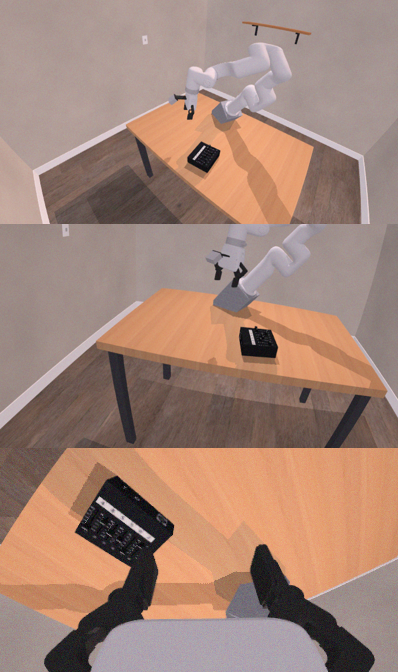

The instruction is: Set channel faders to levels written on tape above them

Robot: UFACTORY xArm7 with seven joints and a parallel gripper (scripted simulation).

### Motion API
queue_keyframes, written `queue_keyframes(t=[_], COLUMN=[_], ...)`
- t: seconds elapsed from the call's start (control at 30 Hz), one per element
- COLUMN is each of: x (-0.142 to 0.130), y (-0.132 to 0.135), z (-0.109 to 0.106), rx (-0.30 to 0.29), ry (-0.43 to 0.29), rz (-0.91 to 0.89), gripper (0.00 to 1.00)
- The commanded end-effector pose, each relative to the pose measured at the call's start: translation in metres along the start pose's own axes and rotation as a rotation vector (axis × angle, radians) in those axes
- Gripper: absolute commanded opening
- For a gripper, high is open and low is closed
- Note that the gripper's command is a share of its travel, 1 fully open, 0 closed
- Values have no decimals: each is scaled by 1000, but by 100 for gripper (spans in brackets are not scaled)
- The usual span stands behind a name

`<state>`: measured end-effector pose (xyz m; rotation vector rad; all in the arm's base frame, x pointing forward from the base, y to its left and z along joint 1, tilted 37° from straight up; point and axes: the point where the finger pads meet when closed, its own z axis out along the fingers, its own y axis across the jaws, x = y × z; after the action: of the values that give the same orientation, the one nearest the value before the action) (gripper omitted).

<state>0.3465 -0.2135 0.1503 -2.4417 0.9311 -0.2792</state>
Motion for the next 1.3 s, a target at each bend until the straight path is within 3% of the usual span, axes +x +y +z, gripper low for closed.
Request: queue_keyframes(t=[0.0,0.57,0.6,0.67,0.77,0.8,0.9,0.93,1.1,1.17,1.27], x=[1,1,-2,-19,-19,-33,-35,-52,-52,-72,-73], y=[0,-2,-13,-67,-69,-96,-103,-131,-131,-160,-162], z=[-2,-1,3,20,21,29,32,41,41,49,50], rx=[0,1,7,41,41,63,63,84,84,107,109], ry=[5,3,-3,-36,-36,-57,-57,-77,-77,-97,-98], rz=[0,-6,-43,-225,-225,-341,-341,-446,-446,-556,-563], gripper=[100,100,100,100,100,100,100,100,100,100,100])
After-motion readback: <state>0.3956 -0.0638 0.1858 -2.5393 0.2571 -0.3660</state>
